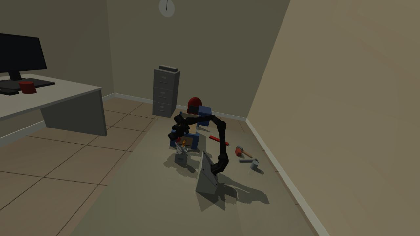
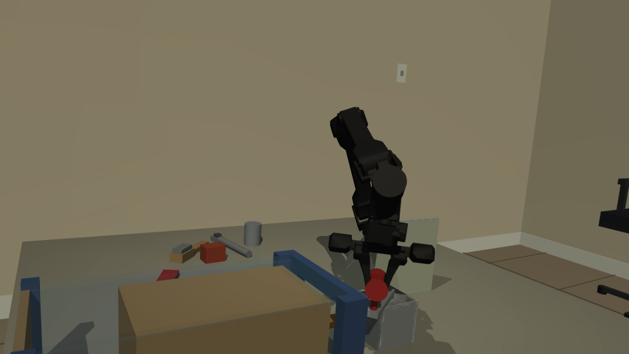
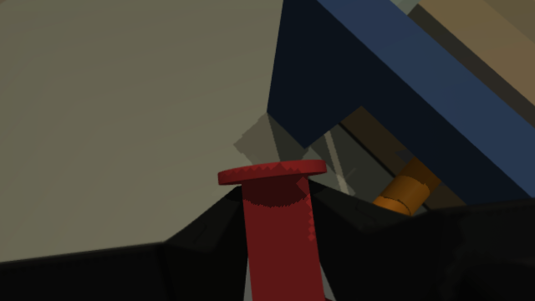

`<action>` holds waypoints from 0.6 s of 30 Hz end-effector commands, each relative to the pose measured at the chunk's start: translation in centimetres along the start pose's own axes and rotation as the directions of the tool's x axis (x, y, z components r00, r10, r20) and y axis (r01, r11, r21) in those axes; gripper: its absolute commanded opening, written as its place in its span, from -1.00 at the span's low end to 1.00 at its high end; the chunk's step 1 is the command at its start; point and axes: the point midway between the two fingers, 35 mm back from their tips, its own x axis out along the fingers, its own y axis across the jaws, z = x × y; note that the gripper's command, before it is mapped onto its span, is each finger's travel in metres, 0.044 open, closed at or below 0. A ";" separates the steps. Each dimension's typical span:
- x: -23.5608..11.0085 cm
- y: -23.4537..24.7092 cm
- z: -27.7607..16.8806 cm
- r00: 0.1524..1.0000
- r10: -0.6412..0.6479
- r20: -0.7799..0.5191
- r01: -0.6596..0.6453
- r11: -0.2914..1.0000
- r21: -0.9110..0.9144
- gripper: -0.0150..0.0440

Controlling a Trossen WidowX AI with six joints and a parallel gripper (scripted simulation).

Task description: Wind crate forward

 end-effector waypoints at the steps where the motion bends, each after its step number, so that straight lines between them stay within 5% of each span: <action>1: 0.0 2.6 -0.1 0.999 0.040 -0.004 -0.040 0.999 -0.019 -0.49; 18: -0.3 5.4 -0.5 0.999 0.042 -0.004 -0.042 0.999 -0.020 -0.49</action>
